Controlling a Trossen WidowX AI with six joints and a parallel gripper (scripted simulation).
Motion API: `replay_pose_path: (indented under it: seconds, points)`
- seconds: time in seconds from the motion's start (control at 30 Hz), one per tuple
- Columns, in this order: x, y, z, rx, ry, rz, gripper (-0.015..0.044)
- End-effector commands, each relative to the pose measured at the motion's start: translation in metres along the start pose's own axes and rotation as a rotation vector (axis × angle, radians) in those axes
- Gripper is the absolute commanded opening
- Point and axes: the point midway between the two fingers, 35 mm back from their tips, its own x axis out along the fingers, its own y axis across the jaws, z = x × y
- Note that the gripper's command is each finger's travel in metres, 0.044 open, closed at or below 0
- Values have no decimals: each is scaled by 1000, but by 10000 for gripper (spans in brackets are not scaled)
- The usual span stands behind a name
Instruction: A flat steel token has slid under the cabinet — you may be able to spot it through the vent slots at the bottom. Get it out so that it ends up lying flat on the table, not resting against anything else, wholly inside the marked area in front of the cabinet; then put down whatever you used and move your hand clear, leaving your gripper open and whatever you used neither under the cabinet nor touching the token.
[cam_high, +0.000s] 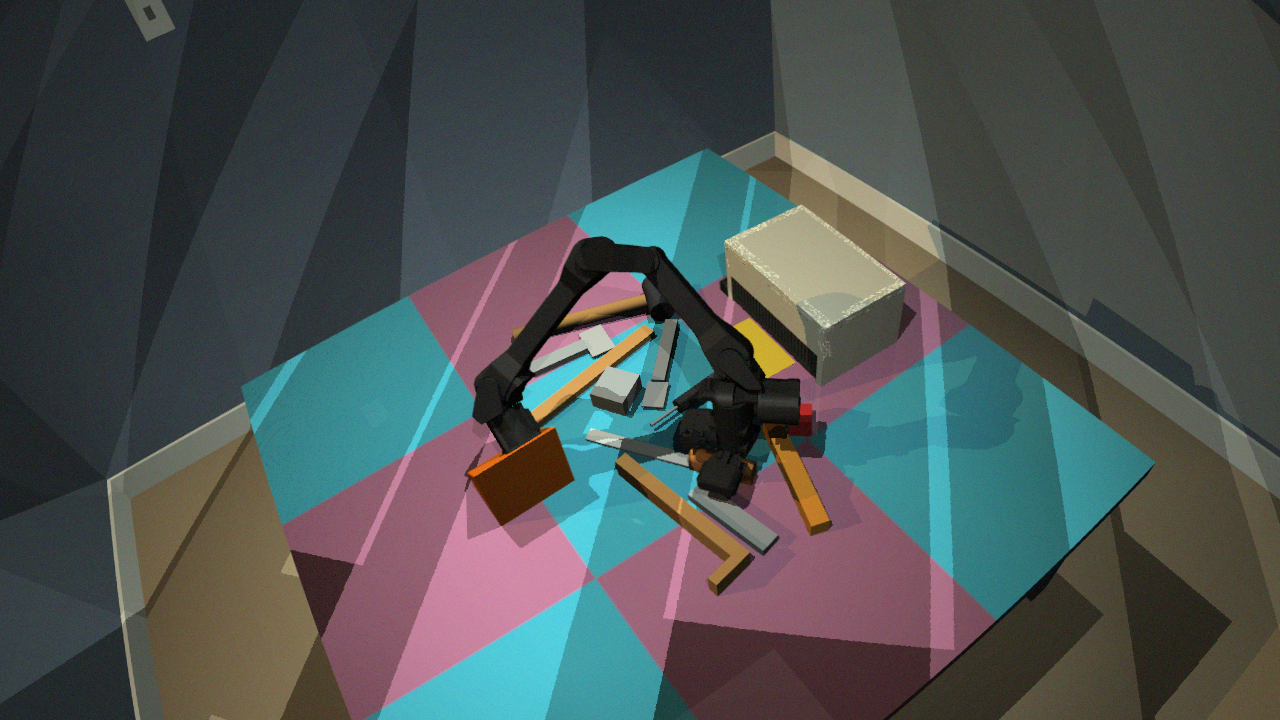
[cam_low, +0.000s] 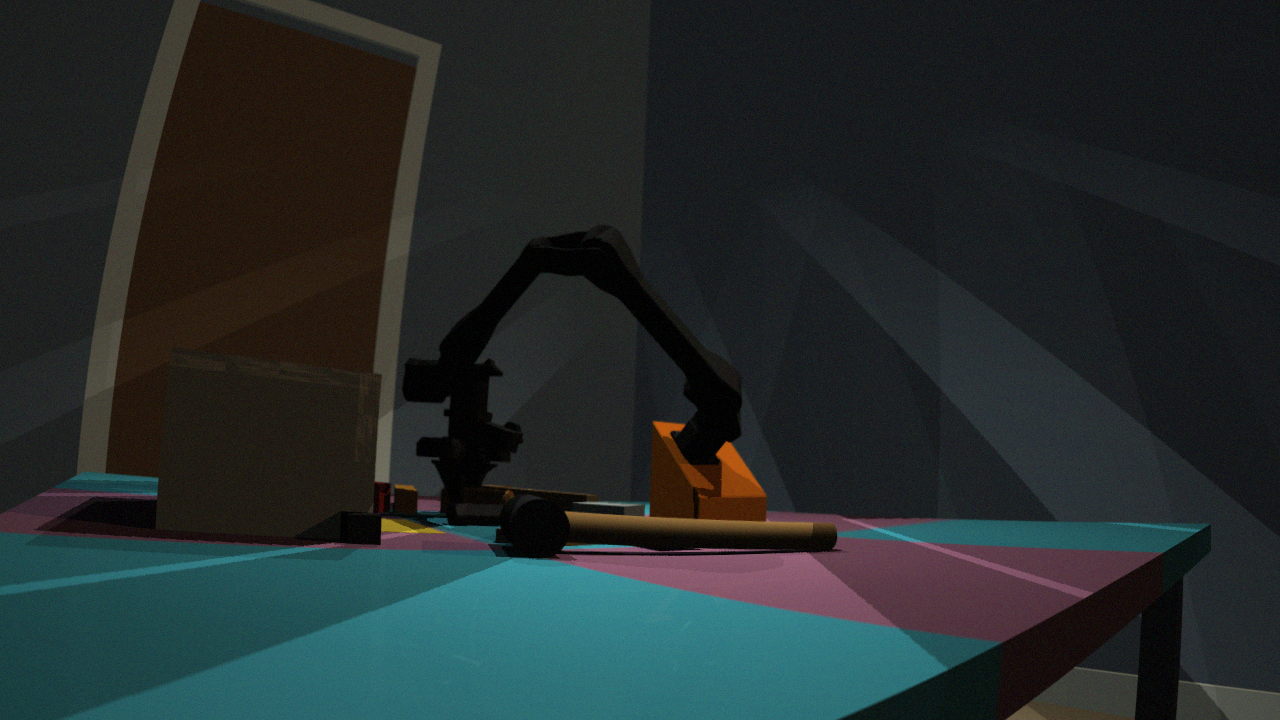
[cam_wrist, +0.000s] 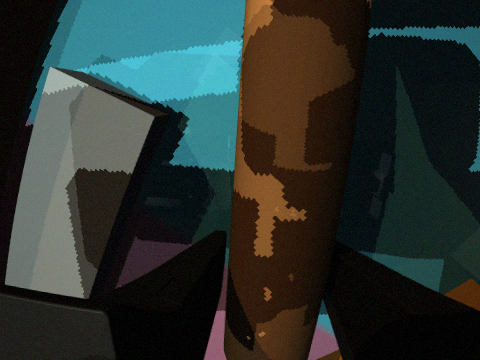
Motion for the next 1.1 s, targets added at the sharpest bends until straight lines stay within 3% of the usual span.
replay_pose_path:
  seconds: [0.0, 0.17, 0.3, 1.07]
  points:
    - [0, 0, 0, -1, 1, 0, 119]
    - [0, 0, 0, -1, 1, 0, 85]
    - [0, 0, 0, -1, 1, 0, 0]
    - [-45, 5, 5, 5, 1, -3, 0]
